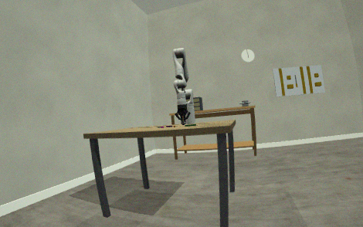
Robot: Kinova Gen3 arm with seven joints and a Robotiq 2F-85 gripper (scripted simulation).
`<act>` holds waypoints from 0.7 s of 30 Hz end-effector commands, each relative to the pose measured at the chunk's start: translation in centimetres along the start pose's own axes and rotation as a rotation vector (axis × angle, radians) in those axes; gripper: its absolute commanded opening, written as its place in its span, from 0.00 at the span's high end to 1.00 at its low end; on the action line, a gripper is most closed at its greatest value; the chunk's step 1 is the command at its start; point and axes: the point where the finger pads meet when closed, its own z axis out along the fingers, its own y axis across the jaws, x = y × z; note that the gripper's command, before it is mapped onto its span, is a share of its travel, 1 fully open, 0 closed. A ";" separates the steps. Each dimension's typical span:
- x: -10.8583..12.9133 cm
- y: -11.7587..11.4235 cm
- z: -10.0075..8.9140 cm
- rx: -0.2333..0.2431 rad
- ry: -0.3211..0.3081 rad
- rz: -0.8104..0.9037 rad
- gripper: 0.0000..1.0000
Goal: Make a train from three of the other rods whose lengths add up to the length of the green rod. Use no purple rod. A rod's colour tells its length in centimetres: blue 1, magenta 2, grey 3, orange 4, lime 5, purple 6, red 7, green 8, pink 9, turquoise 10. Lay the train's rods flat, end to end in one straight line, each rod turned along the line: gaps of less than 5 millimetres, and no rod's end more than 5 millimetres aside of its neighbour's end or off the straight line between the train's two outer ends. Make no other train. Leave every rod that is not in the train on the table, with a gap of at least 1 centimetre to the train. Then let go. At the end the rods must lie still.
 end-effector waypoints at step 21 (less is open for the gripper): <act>0.1 0.0 0.6 0.000 0.005 0.000 0.95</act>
